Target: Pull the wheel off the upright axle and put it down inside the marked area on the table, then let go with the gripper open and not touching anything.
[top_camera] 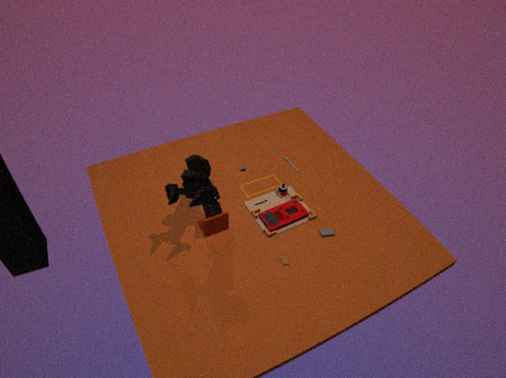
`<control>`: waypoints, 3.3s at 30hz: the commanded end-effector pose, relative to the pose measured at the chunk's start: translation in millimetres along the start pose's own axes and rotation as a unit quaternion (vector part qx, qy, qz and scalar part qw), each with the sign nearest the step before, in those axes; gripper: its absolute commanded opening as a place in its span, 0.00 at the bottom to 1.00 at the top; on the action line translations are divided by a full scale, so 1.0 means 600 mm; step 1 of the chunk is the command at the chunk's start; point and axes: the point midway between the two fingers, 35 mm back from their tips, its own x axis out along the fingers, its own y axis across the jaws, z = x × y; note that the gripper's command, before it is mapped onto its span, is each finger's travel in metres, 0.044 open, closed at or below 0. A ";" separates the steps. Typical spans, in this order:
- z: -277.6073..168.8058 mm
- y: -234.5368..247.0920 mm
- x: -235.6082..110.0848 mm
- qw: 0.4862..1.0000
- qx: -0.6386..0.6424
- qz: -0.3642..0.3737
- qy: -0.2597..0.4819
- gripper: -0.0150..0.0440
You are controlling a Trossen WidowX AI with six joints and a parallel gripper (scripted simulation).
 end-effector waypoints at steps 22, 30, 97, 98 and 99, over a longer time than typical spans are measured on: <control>0.074 0.370 -0.215 0.761 -0.339 0.540 0.121 0.76; 0.045 0.440 -0.332 0.631 -0.424 0.632 0.152 0.76; -0.235 0.429 -0.764 0.171 -0.593 0.702 0.355 0.25; -0.235 0.429 -0.764 0.171 -0.593 0.702 0.355 0.25; -0.234 0.429 -0.764 0.171 -0.593 0.702 0.355 0.25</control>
